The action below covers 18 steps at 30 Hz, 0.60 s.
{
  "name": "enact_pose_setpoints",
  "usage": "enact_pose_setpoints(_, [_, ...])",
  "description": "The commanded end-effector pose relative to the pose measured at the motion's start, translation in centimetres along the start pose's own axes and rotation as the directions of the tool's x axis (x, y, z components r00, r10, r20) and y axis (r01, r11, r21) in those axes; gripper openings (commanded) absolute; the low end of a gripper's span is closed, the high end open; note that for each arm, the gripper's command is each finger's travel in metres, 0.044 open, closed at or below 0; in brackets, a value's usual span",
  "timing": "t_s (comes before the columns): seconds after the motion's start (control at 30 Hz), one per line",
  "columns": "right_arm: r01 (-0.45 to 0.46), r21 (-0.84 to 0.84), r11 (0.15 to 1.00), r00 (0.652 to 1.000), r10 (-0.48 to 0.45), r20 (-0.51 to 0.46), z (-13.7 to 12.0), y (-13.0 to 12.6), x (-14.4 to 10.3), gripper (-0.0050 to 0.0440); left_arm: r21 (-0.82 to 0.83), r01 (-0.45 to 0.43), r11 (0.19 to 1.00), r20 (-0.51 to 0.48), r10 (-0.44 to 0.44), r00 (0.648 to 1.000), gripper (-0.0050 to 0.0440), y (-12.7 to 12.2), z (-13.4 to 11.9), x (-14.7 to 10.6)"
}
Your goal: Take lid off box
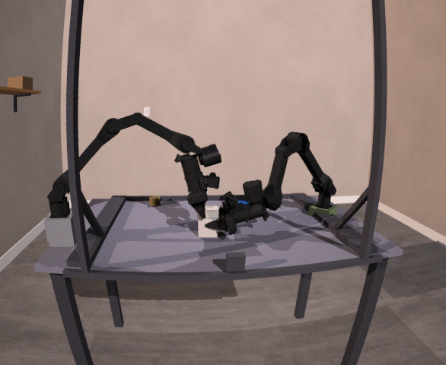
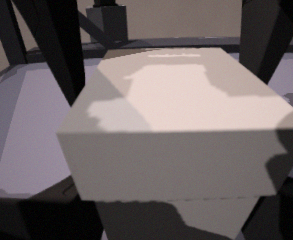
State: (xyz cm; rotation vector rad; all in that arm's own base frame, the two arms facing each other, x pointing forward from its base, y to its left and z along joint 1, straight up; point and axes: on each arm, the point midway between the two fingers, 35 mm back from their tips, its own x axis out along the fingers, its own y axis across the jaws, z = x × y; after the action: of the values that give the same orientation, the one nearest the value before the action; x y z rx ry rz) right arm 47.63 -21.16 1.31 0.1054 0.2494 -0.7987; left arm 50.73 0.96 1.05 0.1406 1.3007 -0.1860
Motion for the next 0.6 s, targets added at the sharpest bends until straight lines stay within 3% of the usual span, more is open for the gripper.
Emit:
enact_pose_setpoints(0.0, [-0.007,0.013,1.000,1.000,0.006,0.027,1.41,0.26,0.00,0.0256,0.002,-0.012,1.000,0.037,0.011,0.999,0.0402,0.11,0.94,-1.51])
enact_pose_setpoints(0.17, [-0.007,0.013,1.000,1.000,0.006,0.027,1.41,0.26,0.00,0.0236,0.002,-0.012,1.000,0.037,0.011,0.999,0.0402,0.11,0.94,-1.51])
enact_pose_setpoints(0.33, [-0.007,0.013,1.000,1.000,0.006,0.027,1.41,0.26,0.00,0.0116,0.002,-0.012,1.000,0.037,0.011,0.999,0.0342,0.11,0.94,-1.51])
enact_pose_setpoints(0.5, [-0.007,0.013,1.000,1.000,0.006,0.027,1.41,0.26,0.00,0.0000,0.002,-0.012,1.000,0.037,0.011,0.999,0.0322,0.11,0.94,-1.51])
enact_pose_setpoints(0.57, [-0.007,0.013,1.000,1.000,0.006,0.027,1.41,0.26,0.00,-0.0001,0.002,-0.012,1.000,0.037,0.011,0.999,0.0302,0.11,0.94,-1.51])
